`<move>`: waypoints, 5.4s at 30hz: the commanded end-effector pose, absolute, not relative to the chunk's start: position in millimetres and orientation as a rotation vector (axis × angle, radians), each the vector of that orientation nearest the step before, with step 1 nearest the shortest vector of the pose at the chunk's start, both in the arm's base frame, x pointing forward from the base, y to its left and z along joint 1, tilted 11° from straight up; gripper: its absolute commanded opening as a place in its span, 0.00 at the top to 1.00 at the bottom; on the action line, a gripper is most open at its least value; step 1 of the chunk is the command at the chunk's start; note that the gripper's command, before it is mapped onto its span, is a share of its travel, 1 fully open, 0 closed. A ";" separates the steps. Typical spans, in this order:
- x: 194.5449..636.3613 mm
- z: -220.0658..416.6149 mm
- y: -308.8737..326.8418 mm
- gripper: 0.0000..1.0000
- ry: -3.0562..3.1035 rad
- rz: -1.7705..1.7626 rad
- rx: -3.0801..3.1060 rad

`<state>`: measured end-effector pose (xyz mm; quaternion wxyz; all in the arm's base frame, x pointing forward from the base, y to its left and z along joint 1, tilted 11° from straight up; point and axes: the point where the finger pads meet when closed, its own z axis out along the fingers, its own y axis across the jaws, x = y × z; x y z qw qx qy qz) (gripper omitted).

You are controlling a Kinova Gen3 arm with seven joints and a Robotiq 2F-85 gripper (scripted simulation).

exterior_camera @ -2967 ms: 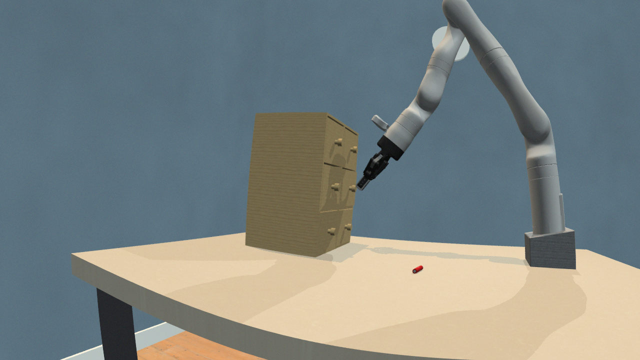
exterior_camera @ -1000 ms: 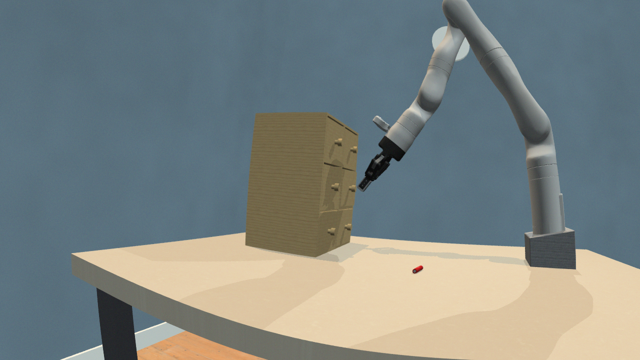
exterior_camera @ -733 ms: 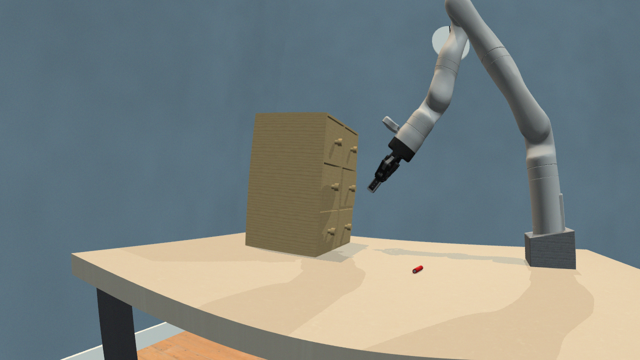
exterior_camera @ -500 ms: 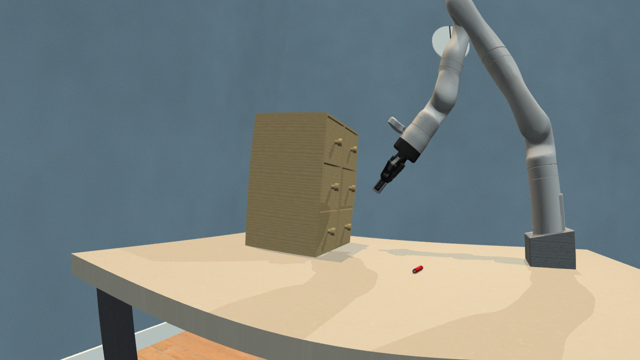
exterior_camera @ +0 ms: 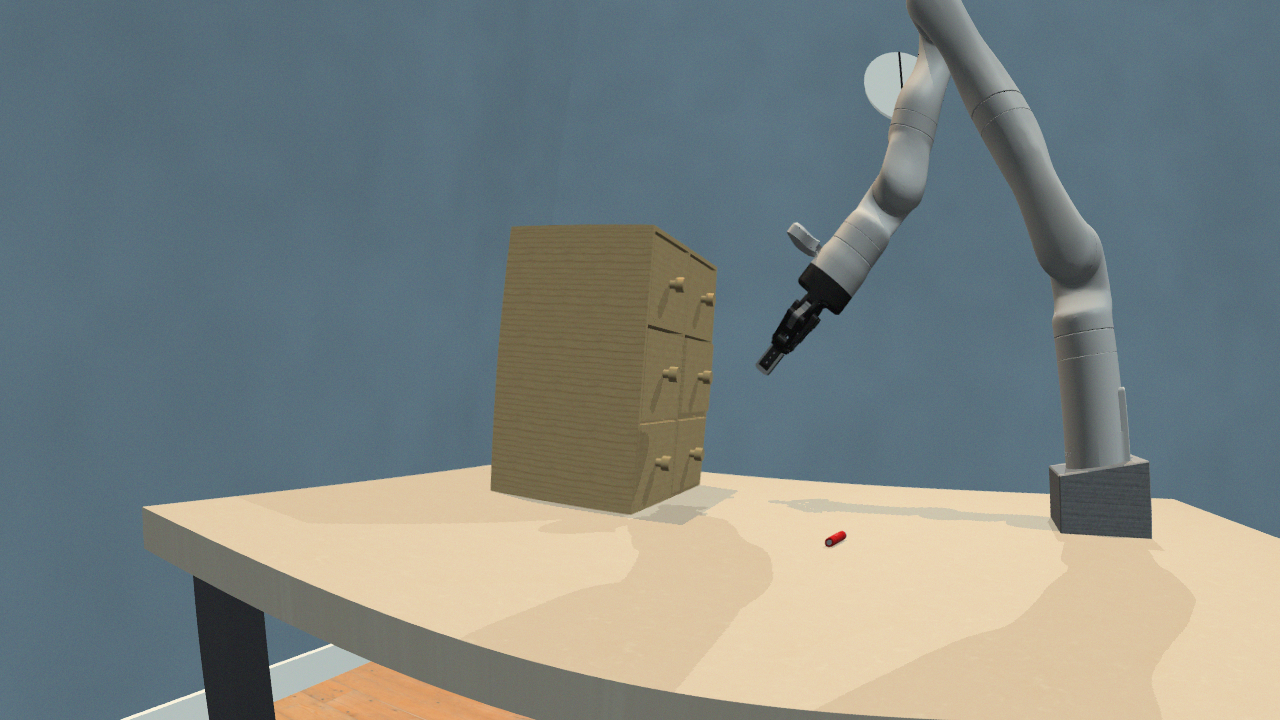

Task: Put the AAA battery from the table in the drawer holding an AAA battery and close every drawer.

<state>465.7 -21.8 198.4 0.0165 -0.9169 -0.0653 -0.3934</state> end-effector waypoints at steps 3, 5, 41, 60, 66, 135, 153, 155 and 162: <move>459.9 206.5 -27.3 1.00 -0.192 -1.233 -2.853; 459.4 204.0 -27.3 1.00 -0.192 -1.225 -2.856; 457.7 204.8 -26.4 1.00 -0.193 -1.208 -2.860; 454.5 208.6 -26.2 1.00 -0.194 -1.181 -2.870; 453.5 210.0 -26.7 1.00 -0.194 -1.174 -2.876; 439.4 221.9 -26.4 1.00 -0.199 -1.050 -2.924; 435.6 224.8 -29.1 1.00 -0.196 -1.018 -2.945; 435.2 225.5 -28.6 1.00 -0.197 -1.013 -2.945; 433.1 227.5 -27.9 1.00 -0.199 -0.993 -2.950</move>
